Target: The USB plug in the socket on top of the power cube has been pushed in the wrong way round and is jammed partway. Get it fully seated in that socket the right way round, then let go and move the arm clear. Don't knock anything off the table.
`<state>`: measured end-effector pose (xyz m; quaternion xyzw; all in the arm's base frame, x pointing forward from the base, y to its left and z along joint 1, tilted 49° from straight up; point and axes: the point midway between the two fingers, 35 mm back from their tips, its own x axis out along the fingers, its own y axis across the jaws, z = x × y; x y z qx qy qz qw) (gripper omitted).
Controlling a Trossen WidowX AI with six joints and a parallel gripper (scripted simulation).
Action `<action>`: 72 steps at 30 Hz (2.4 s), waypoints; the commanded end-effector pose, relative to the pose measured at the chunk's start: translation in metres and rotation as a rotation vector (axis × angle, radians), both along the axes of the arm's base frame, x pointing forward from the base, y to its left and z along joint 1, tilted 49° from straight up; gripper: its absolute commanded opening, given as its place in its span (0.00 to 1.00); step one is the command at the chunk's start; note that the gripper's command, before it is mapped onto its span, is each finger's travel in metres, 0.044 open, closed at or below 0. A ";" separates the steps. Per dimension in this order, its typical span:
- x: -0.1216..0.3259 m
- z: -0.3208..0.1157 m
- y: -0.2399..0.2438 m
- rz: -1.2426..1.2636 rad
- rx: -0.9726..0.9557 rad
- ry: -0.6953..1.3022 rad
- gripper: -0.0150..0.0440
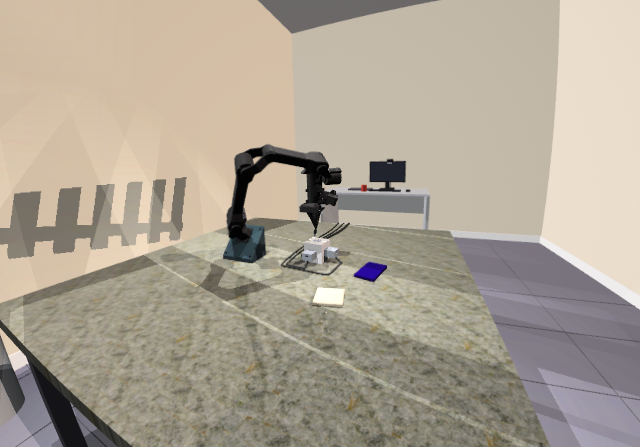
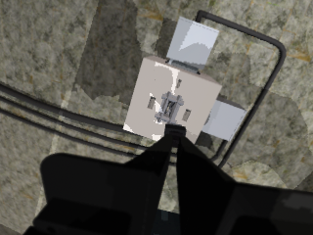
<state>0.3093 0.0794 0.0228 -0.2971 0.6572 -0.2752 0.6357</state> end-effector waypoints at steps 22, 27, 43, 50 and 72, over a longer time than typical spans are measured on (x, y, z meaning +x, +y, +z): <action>0.000 0.000 -0.001 0.434 0.010 0.480 0.25; 0.000 0.000 -0.001 0.522 0.012 0.577 0.25; 0.000 0.000 -0.001 0.804 0.019 0.887 0.25; 0.000 0.000 -0.001 0.915 0.021 1.010 0.25; 0.000 -0.001 0.000 0.920 0.025 1.003 0.25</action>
